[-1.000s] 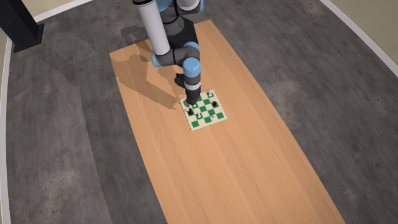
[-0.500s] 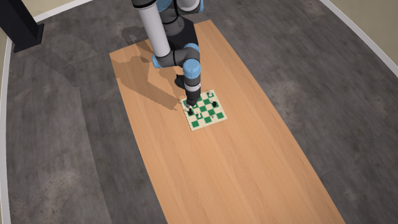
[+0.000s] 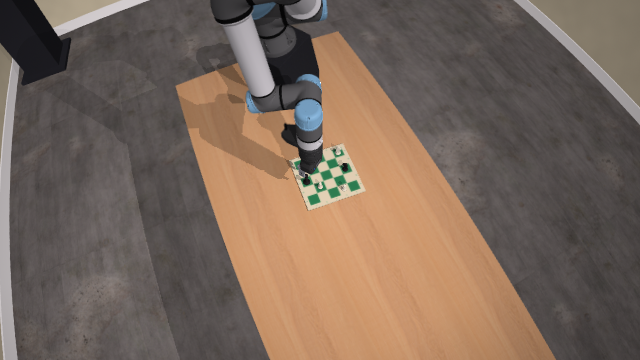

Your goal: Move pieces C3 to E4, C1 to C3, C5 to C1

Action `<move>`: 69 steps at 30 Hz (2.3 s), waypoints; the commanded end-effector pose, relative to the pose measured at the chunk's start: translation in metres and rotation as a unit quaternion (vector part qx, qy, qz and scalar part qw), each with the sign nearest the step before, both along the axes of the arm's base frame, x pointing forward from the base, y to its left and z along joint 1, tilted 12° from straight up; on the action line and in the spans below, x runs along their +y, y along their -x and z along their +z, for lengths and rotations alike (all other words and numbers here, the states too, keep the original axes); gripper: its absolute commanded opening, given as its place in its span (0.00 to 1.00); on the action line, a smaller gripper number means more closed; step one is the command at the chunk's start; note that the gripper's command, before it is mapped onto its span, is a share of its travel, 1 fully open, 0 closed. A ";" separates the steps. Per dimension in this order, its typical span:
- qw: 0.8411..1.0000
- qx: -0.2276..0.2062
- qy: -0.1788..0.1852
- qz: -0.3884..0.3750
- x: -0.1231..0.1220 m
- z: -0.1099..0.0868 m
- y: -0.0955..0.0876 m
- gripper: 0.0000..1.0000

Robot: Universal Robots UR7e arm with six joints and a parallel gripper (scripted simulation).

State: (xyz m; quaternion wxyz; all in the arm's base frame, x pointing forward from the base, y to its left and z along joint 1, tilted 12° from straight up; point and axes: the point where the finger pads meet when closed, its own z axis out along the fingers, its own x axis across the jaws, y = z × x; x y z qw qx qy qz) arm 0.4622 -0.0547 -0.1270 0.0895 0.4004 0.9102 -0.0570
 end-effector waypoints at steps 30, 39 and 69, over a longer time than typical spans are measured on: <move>1.000 -0.001 0.000 0.000 -0.004 -0.021 -0.003 0.79; 1.000 -0.001 0.000 0.000 -0.004 -0.021 -0.003 0.79; 1.000 -0.001 0.000 0.000 -0.004 -0.021 -0.003 0.79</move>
